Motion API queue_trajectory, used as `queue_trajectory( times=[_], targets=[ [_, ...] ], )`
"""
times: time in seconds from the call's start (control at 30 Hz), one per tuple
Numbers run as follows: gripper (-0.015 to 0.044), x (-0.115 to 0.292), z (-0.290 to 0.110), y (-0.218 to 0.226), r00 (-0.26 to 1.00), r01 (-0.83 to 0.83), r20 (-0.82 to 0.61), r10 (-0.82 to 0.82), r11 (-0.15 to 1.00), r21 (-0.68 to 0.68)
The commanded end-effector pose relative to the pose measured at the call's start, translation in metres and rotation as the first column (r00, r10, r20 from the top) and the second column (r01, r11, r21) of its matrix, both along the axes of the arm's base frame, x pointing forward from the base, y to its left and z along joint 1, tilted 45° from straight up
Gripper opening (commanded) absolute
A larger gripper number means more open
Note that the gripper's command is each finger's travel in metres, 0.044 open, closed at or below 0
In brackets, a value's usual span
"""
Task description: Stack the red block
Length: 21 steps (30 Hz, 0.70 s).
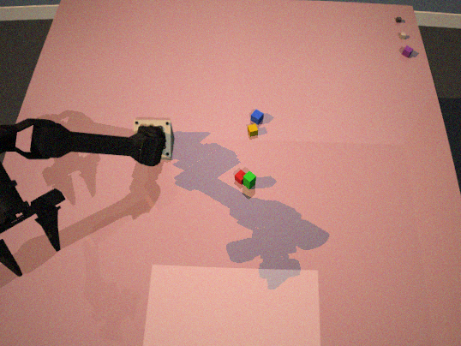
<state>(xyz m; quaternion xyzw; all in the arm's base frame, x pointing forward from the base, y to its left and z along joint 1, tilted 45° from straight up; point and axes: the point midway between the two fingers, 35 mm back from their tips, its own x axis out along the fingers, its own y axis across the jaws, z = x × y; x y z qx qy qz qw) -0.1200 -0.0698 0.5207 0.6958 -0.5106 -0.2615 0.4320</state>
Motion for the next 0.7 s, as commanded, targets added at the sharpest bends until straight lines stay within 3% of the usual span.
queue_trajectory(
  times=[0.0, 0.17, 0.33, 0.67],
  targets=[
    [0.0426, 0.003, 0.000, -0.001, 1.000, -0.002, -0.008, 0.002, 1.000, 0.001],
    [0.0440, 0.070, -0.002, -0.022, 0.972, -0.066, -0.223, 0.073, 0.997, 0.039],
    [0.0440, 0.143, -0.023, -0.047, 0.868, -0.126, -0.471, 0.159, 0.987, 0.100],
    [0.0440, 0.268, -0.095, -0.063, 0.487, -0.231, -0.823, 0.293, 0.952, 0.202]
  ],
)
